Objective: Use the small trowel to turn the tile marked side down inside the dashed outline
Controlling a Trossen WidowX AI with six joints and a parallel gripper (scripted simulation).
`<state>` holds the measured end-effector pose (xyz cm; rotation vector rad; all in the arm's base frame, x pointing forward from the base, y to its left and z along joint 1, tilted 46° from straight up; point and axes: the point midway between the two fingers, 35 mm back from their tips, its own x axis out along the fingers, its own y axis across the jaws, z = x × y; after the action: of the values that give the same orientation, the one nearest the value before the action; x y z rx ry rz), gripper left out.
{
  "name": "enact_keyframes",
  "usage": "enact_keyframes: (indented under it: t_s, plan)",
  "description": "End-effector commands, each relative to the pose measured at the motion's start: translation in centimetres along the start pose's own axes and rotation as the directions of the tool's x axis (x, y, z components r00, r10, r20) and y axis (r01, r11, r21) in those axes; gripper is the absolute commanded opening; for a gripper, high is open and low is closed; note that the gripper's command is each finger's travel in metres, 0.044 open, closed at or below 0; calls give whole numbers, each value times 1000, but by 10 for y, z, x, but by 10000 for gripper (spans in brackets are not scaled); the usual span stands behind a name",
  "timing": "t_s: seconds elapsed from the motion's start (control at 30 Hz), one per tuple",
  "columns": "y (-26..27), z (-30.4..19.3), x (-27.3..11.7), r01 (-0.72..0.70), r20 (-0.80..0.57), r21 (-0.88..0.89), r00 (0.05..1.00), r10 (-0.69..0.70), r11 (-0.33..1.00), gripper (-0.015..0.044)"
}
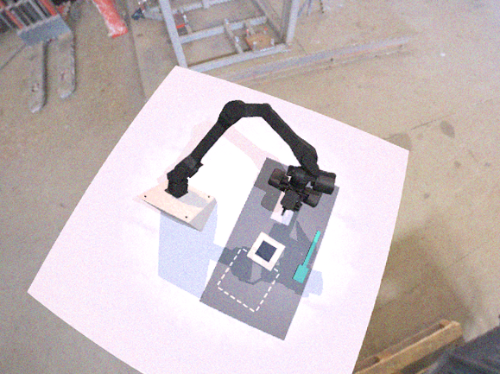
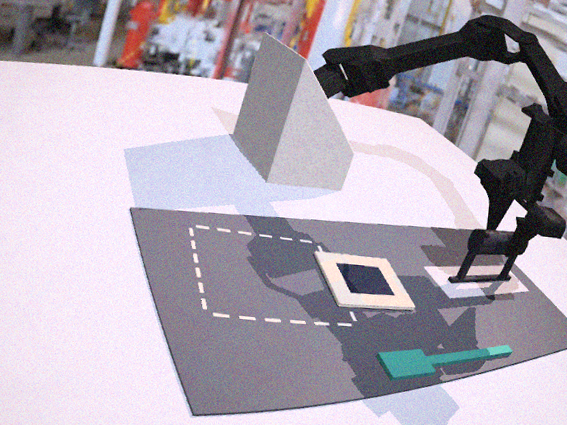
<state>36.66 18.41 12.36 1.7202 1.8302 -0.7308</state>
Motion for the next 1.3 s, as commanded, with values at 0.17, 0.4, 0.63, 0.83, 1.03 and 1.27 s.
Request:
enact_keyframes:
  t_s: [0.17, 0.4, 0.63, 0.83, 1.03, 1.27]
  plan:
    - [-3, 0, -43, 1, 0, 27, 1000, -1, 1000, 270]
    - [0, 0, -44, 1, 2, -42, 1000, -1, 999, 270]
    - [2, 0, -42, 2, 3, -83, 1000, -1, 997, 270]
    - [2, 0, -32, 1, 3, -83, 1000, -1, 997, 270]
    - [2, 0, -23, 1, 3, -83, 1000, -1, 997, 270]
    - [2, 0, -11, 1, 2, -83, 1000, -1, 997, 270]
